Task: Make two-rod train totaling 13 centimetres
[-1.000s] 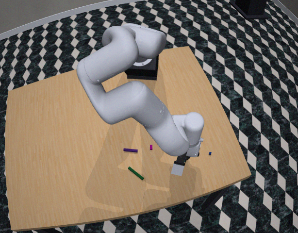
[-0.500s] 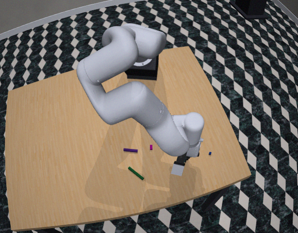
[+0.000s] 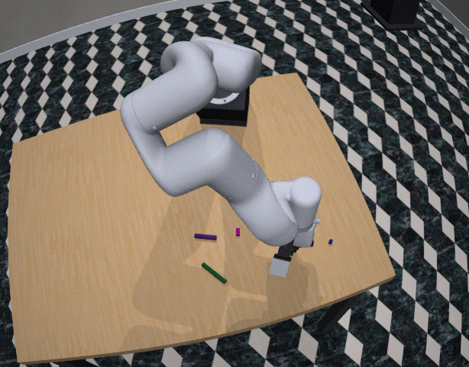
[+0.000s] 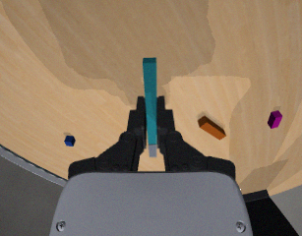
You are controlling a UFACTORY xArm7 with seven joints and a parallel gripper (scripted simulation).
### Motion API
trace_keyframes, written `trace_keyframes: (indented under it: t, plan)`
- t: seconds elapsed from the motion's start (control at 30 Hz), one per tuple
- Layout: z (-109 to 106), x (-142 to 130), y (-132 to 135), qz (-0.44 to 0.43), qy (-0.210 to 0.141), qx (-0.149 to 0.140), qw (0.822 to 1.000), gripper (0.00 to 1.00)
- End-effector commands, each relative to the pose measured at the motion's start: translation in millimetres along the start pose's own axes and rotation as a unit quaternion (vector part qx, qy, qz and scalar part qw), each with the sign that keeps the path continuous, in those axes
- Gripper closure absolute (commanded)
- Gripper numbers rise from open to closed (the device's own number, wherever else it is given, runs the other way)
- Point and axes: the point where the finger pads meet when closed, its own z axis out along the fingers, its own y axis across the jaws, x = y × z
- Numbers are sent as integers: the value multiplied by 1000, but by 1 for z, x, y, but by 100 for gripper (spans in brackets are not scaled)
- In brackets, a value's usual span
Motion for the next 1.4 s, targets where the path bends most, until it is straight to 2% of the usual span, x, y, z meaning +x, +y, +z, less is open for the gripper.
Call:
trace_keyframes:
  t: [0.0,0.23,0.27,0.33,0.37,0.53,0.57,0.7,0.73,1.2,1.37]
  plan:
    - [-1,0,-1,0,1,1,1000,96]
    - [-1,0,-1,0,1,1,1000,96]
    - [-1,0,-1,0,1,1,1000,92]
    - [-1,0,-1,0,1,1,1000,92]
    - [-1,0,-1,0,1,1,1000,88]
    - [-1,0,-1,0,1,1,1000,84]
    - [-1,0,-1,0,1,1,1000,80]
    - [-1,0,-1,0,1,1,1000,80]
    - [-1,0,-1,0,1,1,1000,76]
    - [-2,0,-1,0,1,1,1000,76]
    - [-15,0,-1,0,1,1,1000,76]
